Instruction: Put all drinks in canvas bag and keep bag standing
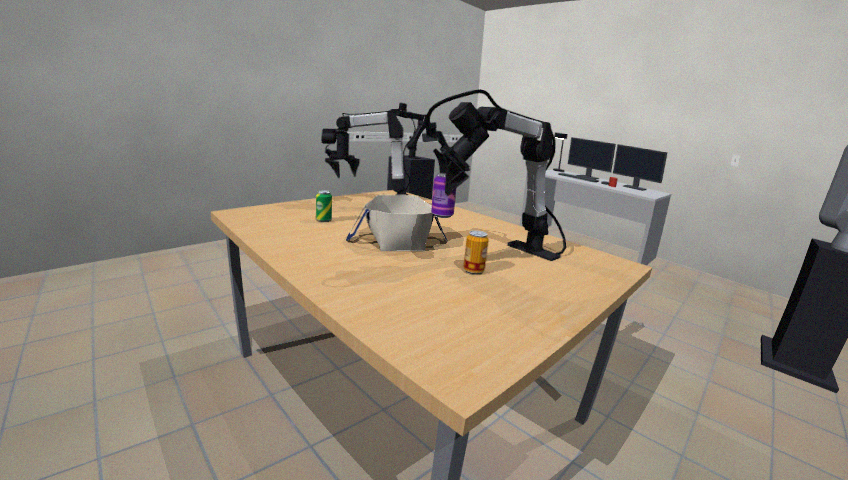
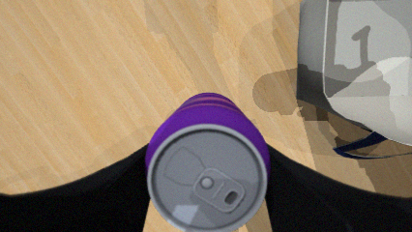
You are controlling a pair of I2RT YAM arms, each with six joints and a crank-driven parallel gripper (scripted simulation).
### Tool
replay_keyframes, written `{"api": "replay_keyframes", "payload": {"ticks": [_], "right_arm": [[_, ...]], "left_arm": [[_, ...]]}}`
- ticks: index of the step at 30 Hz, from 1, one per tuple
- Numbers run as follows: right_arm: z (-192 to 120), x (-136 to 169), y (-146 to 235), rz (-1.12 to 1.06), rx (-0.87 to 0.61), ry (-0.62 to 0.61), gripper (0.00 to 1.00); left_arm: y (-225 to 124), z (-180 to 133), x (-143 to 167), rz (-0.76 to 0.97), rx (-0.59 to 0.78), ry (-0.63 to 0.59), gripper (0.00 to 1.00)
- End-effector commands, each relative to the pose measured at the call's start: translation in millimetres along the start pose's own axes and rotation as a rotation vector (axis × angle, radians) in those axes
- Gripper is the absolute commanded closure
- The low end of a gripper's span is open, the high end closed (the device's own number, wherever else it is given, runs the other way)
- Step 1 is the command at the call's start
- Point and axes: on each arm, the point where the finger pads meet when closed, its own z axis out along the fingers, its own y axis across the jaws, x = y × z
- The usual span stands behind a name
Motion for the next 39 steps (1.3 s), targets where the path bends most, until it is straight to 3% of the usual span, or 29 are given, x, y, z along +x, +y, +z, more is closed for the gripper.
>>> {"api": "replay_keyframes", "payload": {"ticks": [1, 12, 22, 26, 33, 38, 39], "right_arm": [[-14, -5, 4, 0.0, -0.04, -0.064, 0.0], [-14, -5, 4, 0.0, -0.04, -0.064, 0.0], [-14, -5, 4, 0.0, -0.04, -0.064, 0.0], [-14, -5, 4, 0.0, -0.04, -0.064, 0.0], [-14, -5, 4, 0.0, -0.04, -0.064, 0.0], [-14, -5, 4, 0.0, -0.04, -0.064, 0.0], [-14, -5, 4, 0.0, -0.04, -0.064, 0.0]], "left_arm": [[3, -21, -49, 0.014, -0.079, -0.191, 0.26], [5, -15, -41, 0.021, -0.064, -0.173, 0.26], [1, -23, -53, 0.03, -0.06, -0.206, 0.26], [-15, -11, -49, 0.009, -0.066, -0.178, 0.26], [-34, -19, -74, 0.011, -0.07, -0.233, 0.26], [-38, -17, -75, 0.027, -0.063, -0.232, 0.26], [-41, -7, -73, -0.002, -0.067, -0.212, 0.26]]}}
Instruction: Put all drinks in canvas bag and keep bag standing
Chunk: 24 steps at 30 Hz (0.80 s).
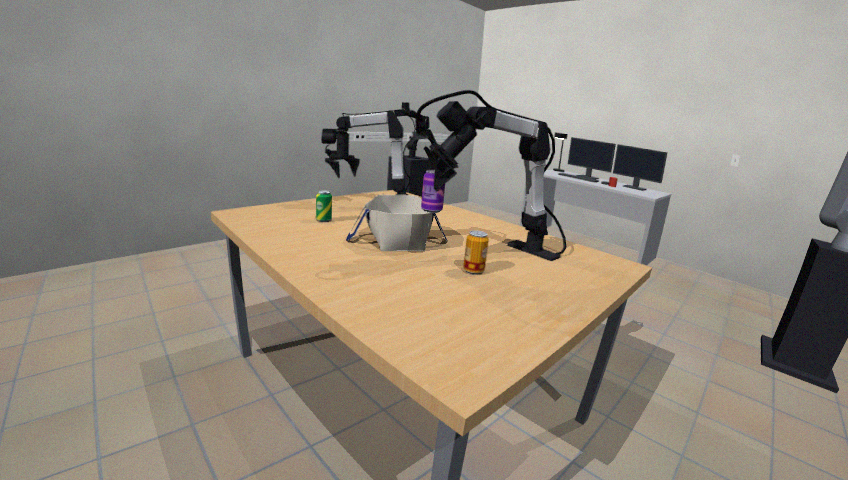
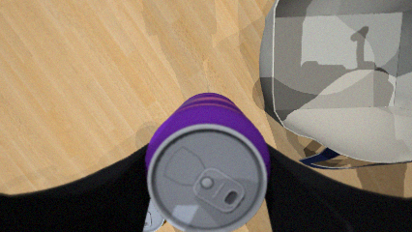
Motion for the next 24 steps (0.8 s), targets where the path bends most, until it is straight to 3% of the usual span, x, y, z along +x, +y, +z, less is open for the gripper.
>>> {"api": "replay_keyframes", "payload": {"ticks": [1, 17, 21, 24], "right_arm": [[-14, -5, 4, 0.0, -0.04, -0.064, 0.0], [-14, -5, 4, 0.0, -0.04, -0.064, 0.0], [-14, -5, 4, 0.0, -0.04, -0.064, 0.0], [-14, -5, 4, 0.0, -0.04, -0.064, 0.0]], "left_arm": [[8, -11, -56, -0.009, -0.073, -0.196, 0.26], [-32, 3, -70, -0.019, -0.046, -0.182, 0.26], [-22, -2, -73, 0.012, -0.053, -0.194, 0.26], [-30, -22, -81, -0.007, -0.049, -0.242, 0.26]]}}
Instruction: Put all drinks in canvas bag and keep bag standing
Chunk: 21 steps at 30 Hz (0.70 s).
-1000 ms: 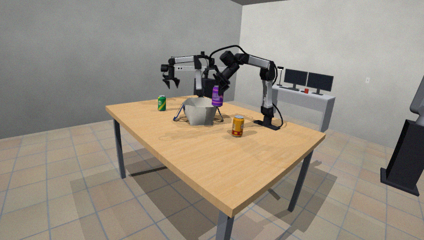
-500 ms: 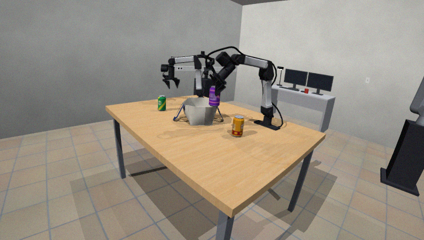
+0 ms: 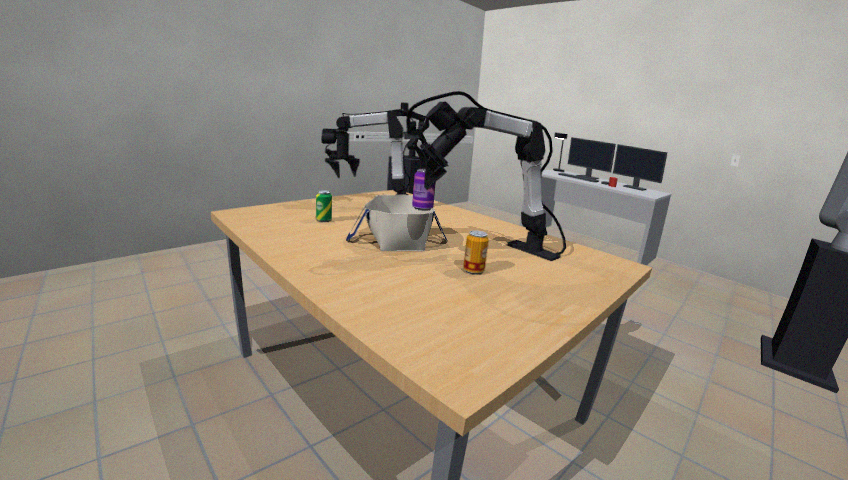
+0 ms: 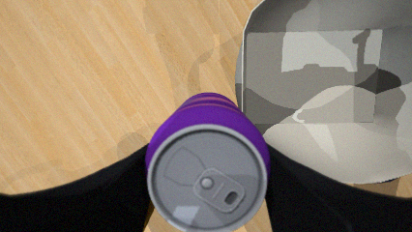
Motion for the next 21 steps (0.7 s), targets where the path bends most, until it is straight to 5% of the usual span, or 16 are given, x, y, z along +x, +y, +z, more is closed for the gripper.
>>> {"api": "replay_keyframes", "payload": {"ticks": [1, 21], "right_arm": [[-14, -5, 4, 0.0, -0.04, -0.064, 0.0], [-14, -5, 4, 0.0, -0.04, -0.064, 0.0]], "left_arm": [[1, -38, -66, 0.004, -0.03, -0.244, 0.26], [4, -24, -46, 0.015, -0.017, -0.208, 0.26]]}}
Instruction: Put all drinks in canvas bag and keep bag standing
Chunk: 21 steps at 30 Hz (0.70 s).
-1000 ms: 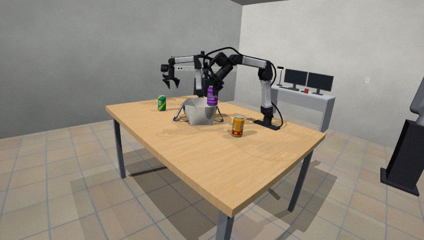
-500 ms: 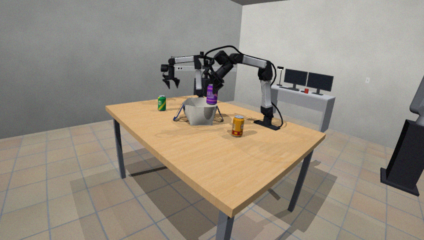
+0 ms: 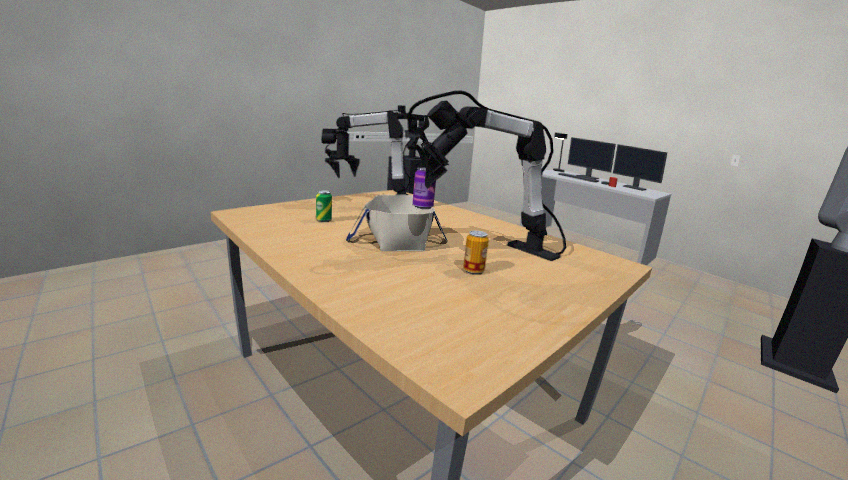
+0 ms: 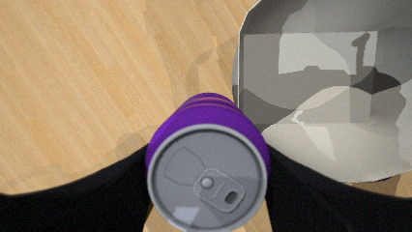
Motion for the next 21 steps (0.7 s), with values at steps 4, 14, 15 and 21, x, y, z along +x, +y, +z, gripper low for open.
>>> {"api": "replay_keyframes", "payload": {"ticks": [4, 14, 15, 21], "right_arm": [[-14, -5, 4, 0.0, -0.04, -0.064, 0.0], [-14, -5, 4, 0.0, -0.04, -0.064, 0.0], [-14, -5, 4, 0.0, -0.04, -0.064, 0.0], [-14, -5, 4, 0.0, -0.04, -0.064, 0.0]], "left_arm": [[5, -27, -53, 0.014, -0.015, -0.222, 0.26], [0, -24, -50, 0.001, -0.028, -0.214, 0.26], [0, -24, -49, 0.003, -0.027, -0.21, 0.26], [-2, -31, -57, 0.009, -0.008, -0.239, 0.26]]}}
